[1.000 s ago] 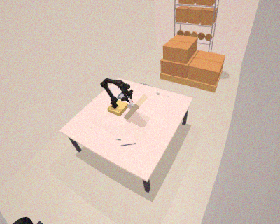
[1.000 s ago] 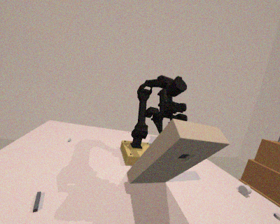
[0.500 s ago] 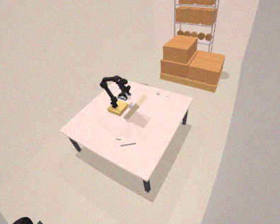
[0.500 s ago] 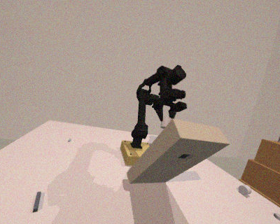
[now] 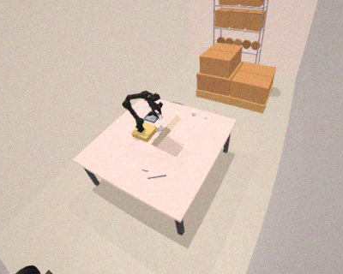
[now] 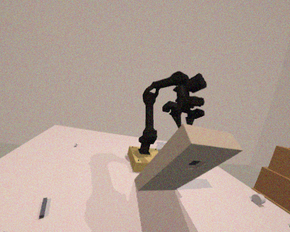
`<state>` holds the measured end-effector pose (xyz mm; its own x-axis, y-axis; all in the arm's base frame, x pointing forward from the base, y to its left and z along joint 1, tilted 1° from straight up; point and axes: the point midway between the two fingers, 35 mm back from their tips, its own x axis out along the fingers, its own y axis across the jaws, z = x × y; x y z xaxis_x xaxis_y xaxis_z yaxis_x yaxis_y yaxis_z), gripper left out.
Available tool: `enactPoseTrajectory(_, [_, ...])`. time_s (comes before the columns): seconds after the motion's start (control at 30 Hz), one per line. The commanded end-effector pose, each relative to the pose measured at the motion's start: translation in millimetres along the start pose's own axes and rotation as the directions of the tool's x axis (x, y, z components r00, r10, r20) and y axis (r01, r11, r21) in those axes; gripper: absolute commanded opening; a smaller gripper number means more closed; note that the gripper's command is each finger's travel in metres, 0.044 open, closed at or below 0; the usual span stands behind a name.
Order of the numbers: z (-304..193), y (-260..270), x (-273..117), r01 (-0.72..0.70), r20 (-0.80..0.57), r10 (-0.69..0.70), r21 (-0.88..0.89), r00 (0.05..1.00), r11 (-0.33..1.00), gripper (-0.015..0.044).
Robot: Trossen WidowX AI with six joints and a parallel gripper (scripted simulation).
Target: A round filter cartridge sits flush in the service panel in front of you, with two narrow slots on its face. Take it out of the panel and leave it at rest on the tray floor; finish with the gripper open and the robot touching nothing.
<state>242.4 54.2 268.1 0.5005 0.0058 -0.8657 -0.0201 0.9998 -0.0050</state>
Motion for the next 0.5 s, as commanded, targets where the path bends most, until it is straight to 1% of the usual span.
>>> enactPoseTrajectory(0.0, [2,14,1,0.003,0.009,-0.003,0.003,1.000,1.000,0.0000])
enactPoseTrajectory(0.3, [-1,45,4,0.000,0.019,0.000,0.003,1.000,1.000,0.0000])
enactPoseTrajectory(0.33, [-3,34,3,-0.005,0.006,0.005,-0.004,1.000,1.000,0.0000])
enactPoseTrajectory(0.47, [-8,51,2,-0.051,0.002,0.052,-0.086,0.999,0.995,0.0000])
